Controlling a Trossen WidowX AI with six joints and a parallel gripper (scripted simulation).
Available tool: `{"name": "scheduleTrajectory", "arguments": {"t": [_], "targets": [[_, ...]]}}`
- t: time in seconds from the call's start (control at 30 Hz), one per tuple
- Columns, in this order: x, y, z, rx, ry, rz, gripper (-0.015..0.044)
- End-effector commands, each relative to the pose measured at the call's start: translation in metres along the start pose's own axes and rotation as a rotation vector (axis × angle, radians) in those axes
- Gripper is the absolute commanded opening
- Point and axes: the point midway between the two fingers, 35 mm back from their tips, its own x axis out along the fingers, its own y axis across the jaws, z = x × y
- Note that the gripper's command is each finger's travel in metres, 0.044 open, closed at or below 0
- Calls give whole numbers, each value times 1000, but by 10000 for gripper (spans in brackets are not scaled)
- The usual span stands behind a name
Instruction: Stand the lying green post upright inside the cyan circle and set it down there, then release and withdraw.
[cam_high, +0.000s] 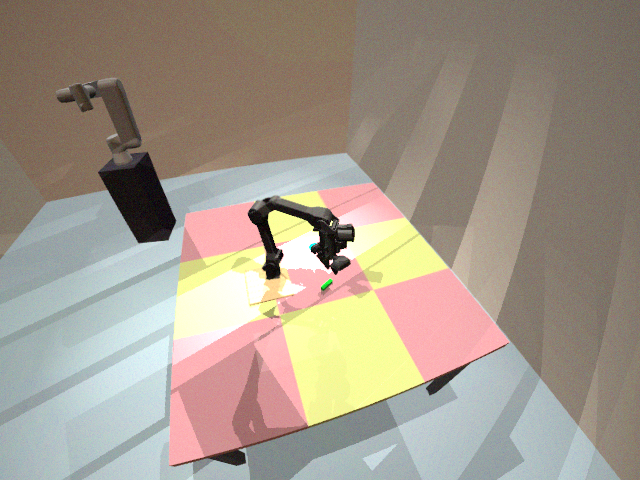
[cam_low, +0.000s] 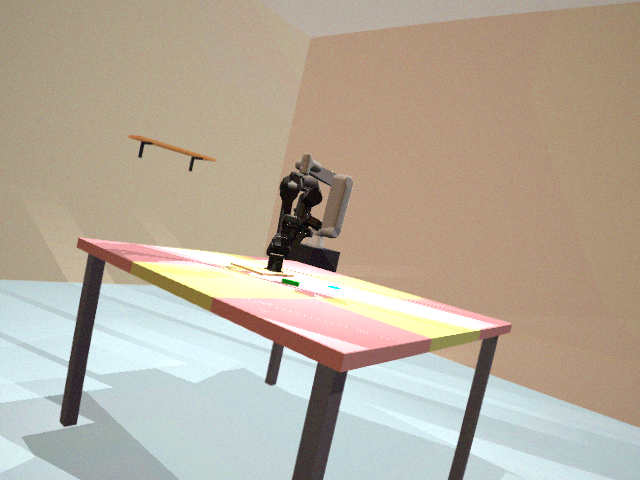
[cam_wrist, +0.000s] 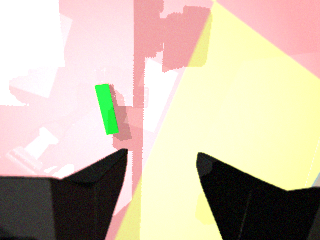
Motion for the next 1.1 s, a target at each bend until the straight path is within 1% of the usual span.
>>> {"name": "scheduleTrajectory", "arguments": {"t": [0.0, 0.13, 0.3, 0.37, 0.67, 0.73, 0.8, 1.07], "targets": [[4, 17, 15, -109, -2, 114, 233], [5, 36, 27, -208, -6, 228, 233], [7, 37, 28, -213, -6, 234, 233], [20, 38, 30, -213, -6, 234, 233], [108, 59, 28, -213, -6, 234, 233], [119, 63, 26, -213, -6, 234, 233], [120, 64, 25, -213, -6, 234, 233], [120, 64, 25, -213, -6, 234, 23]]}}
